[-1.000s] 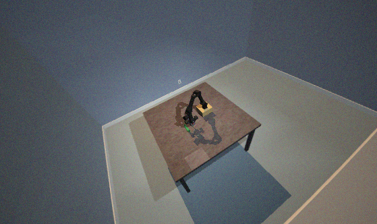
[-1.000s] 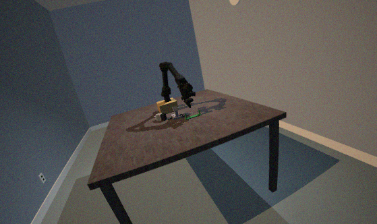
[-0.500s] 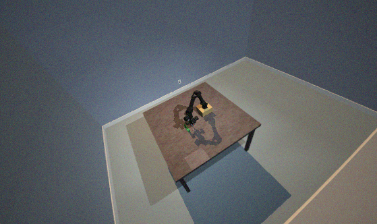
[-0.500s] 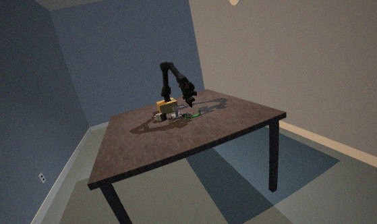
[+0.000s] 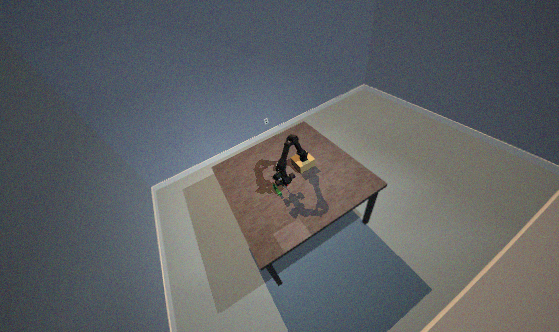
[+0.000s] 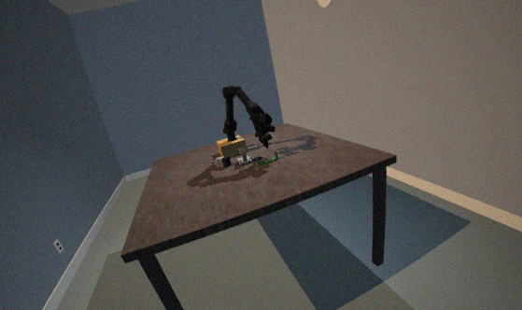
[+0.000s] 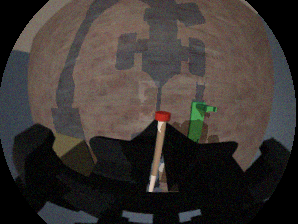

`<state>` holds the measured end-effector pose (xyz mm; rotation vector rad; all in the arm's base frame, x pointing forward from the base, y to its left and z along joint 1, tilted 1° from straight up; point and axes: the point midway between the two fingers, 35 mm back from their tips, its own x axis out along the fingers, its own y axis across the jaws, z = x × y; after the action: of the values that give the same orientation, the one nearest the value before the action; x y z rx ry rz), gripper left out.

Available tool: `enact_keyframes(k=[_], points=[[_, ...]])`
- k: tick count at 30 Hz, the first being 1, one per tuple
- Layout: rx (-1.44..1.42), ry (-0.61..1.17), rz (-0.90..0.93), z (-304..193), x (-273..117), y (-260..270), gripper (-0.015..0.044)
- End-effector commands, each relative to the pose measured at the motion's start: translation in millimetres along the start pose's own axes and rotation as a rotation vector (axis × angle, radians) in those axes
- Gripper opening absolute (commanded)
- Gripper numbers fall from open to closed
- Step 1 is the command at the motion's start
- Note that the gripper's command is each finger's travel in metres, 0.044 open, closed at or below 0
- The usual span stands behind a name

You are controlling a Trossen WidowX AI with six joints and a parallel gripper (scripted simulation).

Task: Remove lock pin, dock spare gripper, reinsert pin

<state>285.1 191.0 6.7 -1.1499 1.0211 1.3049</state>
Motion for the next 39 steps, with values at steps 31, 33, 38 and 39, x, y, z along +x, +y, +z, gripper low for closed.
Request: enact_keyframes(k=[31,33,38,39], points=[[-0.001,0.006,0.008,24.4,-13.5,0.6,0.0],[0.0,0.01,0.014,24.3,-16.4,1.8,0.0],[0.001,0.017,0.027,24.3,-23.3,3.7,0.0],[0.002,0.018,0.03,24.3,-24.9,4.0,0.0]])
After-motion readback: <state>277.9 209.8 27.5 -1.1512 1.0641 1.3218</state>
